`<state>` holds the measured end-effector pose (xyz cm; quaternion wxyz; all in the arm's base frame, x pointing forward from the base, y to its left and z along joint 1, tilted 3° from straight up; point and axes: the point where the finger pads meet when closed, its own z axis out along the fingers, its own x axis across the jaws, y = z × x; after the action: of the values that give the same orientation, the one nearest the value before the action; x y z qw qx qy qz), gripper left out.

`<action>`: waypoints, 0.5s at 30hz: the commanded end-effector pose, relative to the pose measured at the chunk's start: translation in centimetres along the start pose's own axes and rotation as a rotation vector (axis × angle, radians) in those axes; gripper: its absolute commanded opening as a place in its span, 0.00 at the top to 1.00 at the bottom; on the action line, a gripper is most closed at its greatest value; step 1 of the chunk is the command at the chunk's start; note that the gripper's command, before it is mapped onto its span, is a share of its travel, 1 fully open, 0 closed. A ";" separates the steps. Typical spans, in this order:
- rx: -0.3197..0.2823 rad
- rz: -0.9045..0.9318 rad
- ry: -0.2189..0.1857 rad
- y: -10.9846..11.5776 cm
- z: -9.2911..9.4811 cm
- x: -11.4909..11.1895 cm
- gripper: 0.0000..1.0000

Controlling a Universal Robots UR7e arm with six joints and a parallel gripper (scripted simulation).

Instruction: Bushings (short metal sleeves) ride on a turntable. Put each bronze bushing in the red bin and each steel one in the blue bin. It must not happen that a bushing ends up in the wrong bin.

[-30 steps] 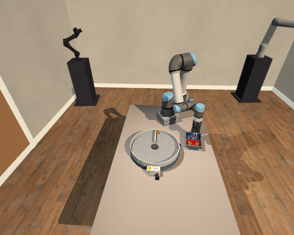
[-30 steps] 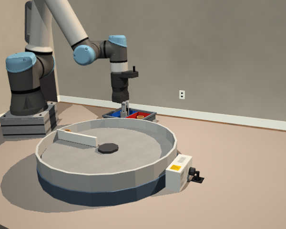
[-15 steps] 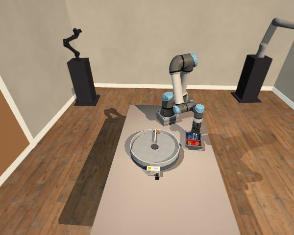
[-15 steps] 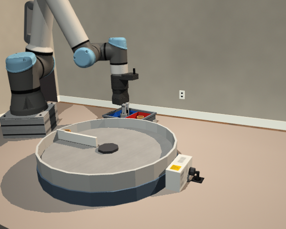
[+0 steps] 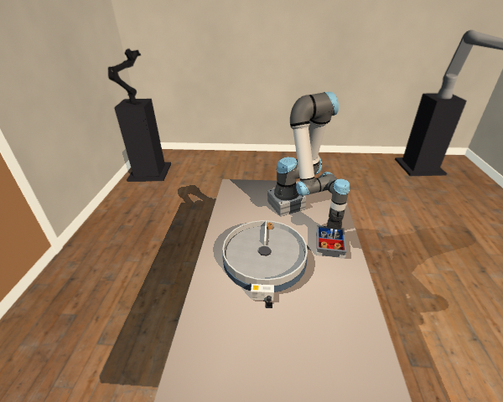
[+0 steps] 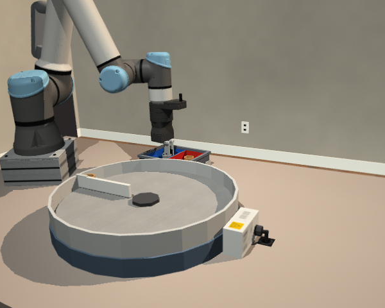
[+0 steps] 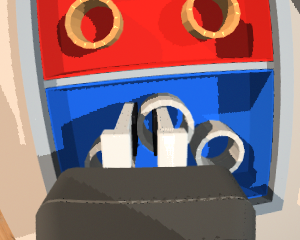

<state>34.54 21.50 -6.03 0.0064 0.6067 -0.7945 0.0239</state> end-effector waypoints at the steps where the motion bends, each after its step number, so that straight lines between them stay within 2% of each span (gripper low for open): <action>1: 0.001 0.000 -0.001 0.0 0.3 0.0 1.00; 15: 0.001 0.000 -0.001 0.0 0.8 0.0 1.00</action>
<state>34.56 21.46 -6.80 0.0063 0.6067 -0.7945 0.0239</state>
